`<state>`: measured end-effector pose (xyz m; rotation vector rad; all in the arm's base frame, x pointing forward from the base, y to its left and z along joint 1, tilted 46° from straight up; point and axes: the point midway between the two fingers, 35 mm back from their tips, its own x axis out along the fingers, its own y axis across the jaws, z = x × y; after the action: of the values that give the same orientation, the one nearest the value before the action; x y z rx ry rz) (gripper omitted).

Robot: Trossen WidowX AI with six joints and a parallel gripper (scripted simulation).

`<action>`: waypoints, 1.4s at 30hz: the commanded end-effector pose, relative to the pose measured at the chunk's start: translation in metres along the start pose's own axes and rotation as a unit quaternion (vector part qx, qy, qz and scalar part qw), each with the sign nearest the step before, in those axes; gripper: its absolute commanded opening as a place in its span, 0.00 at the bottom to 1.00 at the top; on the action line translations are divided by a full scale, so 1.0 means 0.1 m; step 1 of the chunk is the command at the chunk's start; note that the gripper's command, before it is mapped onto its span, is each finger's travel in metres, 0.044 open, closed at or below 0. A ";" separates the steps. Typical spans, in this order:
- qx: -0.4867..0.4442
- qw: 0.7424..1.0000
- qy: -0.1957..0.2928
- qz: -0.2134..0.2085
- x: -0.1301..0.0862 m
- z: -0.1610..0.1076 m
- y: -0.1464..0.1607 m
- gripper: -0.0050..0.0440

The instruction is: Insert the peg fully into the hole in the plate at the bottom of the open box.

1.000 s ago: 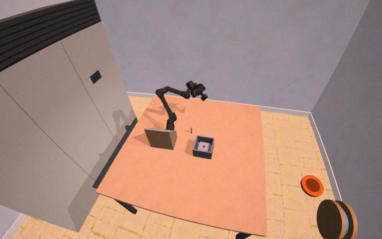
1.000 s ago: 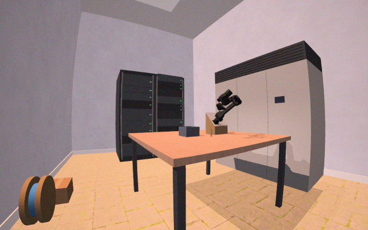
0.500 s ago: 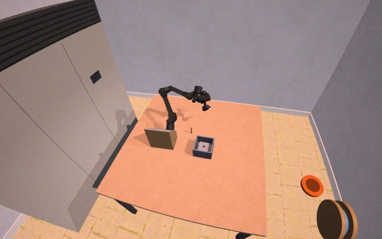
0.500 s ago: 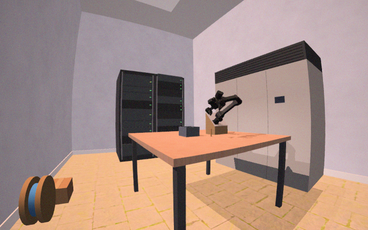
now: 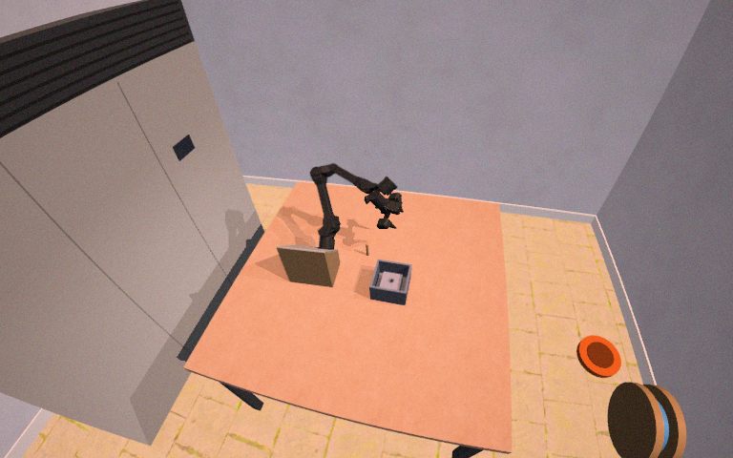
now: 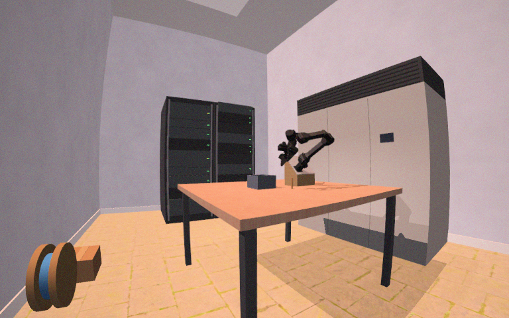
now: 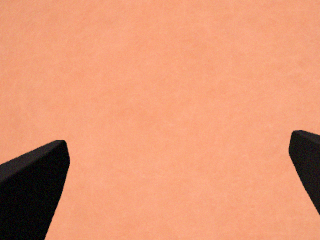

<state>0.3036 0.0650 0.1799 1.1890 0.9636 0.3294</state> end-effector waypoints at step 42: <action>0.312 0.899 0.180 -0.248 -0.26 -1.07 -1.24 1.00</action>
<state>0.1760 0.0645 0.0791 1.4139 1.7374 -0.1991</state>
